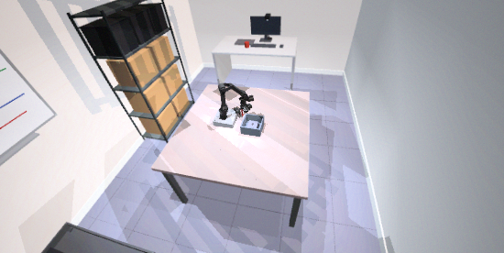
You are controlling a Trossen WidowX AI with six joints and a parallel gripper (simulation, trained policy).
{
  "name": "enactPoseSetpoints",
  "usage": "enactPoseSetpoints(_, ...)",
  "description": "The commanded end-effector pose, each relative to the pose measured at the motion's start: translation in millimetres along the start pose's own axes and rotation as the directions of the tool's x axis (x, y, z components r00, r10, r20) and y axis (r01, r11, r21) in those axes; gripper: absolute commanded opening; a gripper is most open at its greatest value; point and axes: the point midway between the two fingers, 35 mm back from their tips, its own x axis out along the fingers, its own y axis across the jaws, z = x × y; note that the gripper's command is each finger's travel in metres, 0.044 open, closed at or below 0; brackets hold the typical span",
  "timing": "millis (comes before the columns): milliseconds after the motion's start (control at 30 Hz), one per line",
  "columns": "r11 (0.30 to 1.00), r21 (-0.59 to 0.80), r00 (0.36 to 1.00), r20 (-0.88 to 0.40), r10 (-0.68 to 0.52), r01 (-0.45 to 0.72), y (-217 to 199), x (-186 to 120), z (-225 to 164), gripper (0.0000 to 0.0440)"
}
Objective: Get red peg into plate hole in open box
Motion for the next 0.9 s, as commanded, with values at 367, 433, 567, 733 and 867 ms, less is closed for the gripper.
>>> enactPoseSetpoints(367, 0.995, -0.009, 0.995, -0.003, -0.104, 0.104, -13.5, 18.0, 0.2, 0.0004)
enactPoseSetpoints(433, 0.996, -0.013, 0.996, 0.016, -0.088, 0.089, -9.1, 11.6, 3.6, 0.0000)
enactPoseSetpoints(567, 0.998, -0.016, 0.997, 0.047, -0.064, 0.065, -3.6, -3.7, 10.5, 0.0000)
enactPoseSetpoints(733, 0.999, -0.012, 0.996, 0.084, -0.042, 0.043, -0.3, -24.4, 20.5, 0.0000)
enactPoseSetpoints(867, 1.000, -0.008, 0.993, 0.114, -0.026, 0.027, 2.1, -41.4, 29.4, 0.0000)
